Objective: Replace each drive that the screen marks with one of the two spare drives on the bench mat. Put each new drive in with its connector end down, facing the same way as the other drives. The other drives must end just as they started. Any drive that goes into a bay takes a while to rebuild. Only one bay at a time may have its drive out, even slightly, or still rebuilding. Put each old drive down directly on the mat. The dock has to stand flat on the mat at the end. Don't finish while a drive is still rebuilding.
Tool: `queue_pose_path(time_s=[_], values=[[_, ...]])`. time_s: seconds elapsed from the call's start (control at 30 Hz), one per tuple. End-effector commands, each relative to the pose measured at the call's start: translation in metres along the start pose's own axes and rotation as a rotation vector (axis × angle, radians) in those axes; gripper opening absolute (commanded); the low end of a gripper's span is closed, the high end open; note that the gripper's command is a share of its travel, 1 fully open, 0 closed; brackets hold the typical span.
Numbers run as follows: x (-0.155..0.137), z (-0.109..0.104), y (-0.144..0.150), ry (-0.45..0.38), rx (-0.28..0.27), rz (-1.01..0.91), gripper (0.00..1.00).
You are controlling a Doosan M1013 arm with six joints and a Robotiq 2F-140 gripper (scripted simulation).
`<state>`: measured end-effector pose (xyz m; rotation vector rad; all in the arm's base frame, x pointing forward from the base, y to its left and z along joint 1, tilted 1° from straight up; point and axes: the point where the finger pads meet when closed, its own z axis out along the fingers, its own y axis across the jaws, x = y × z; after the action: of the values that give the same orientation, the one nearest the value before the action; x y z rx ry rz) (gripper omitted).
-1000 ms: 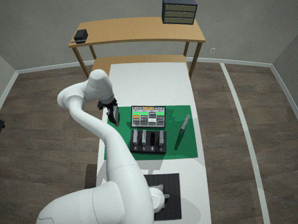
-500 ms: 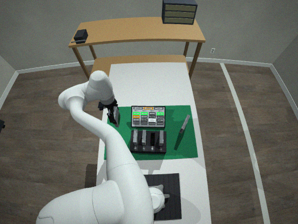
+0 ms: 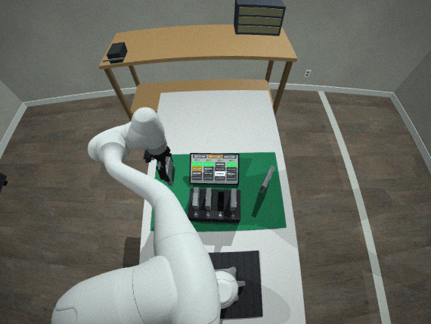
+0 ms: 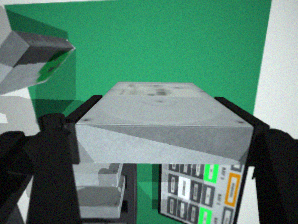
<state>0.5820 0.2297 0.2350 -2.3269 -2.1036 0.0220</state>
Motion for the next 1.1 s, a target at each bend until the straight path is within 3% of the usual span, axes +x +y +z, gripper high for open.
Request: queue_pose_path(time_s=[0.0,1.07], values=[[0.000,0.008,0.000,0.001,-0.001,0.000,0.10],[0.000,0.093,0.000,0.001,-0.001,0.000,0.10]])
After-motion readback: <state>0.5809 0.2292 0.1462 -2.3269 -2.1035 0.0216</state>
